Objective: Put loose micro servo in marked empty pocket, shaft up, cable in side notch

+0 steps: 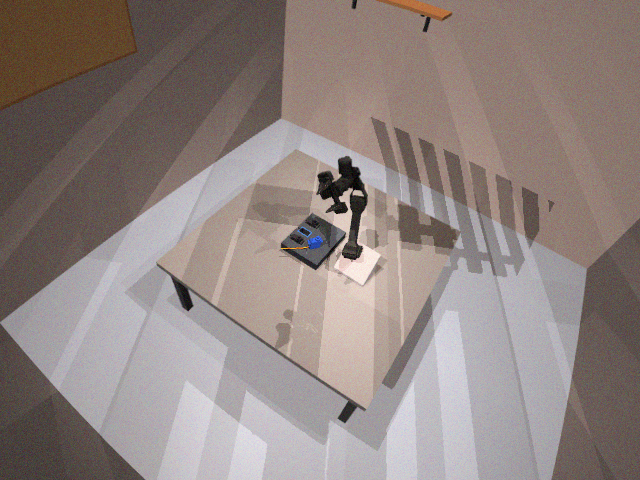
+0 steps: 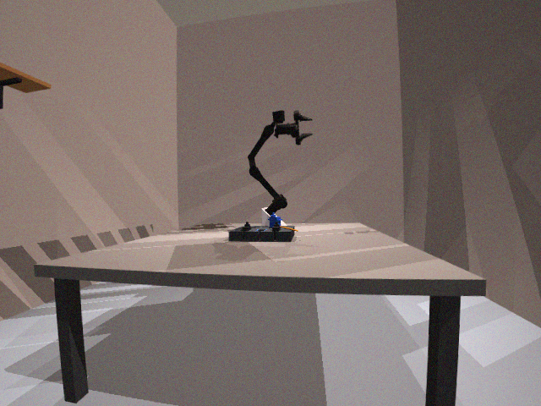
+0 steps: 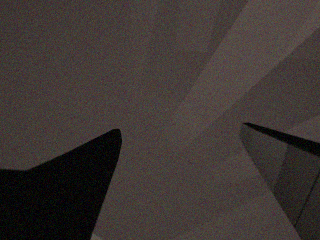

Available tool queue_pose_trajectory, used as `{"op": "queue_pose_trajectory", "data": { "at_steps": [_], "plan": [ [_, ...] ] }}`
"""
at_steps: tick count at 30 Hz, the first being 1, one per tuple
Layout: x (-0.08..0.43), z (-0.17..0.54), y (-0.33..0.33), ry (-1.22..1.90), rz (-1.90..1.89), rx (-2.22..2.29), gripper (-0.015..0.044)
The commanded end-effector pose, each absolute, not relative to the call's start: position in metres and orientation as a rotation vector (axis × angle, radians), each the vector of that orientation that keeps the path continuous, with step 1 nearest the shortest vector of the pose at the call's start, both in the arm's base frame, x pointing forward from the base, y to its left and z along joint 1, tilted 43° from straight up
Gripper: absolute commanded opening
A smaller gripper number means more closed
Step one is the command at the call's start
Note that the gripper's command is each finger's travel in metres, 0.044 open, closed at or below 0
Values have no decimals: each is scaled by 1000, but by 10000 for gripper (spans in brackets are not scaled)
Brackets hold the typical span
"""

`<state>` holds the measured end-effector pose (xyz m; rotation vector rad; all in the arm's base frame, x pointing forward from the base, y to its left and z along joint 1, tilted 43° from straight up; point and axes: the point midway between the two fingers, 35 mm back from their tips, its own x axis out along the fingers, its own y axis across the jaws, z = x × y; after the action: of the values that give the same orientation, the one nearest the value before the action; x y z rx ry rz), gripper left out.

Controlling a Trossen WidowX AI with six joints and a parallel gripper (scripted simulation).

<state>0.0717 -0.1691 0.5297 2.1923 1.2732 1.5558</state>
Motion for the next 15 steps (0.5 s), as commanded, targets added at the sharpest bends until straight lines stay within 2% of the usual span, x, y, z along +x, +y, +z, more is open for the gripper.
{"op": "queue_pose_trajectory", "data": {
  "at_steps": [1,2,15],
  "plan": [
    [71,530,-168,1272,1557,2186,426],
    [70,530,-167,1264,1555,2179,440],
    [42,533,-109,1086,1457,1951,440]
  ]
}}
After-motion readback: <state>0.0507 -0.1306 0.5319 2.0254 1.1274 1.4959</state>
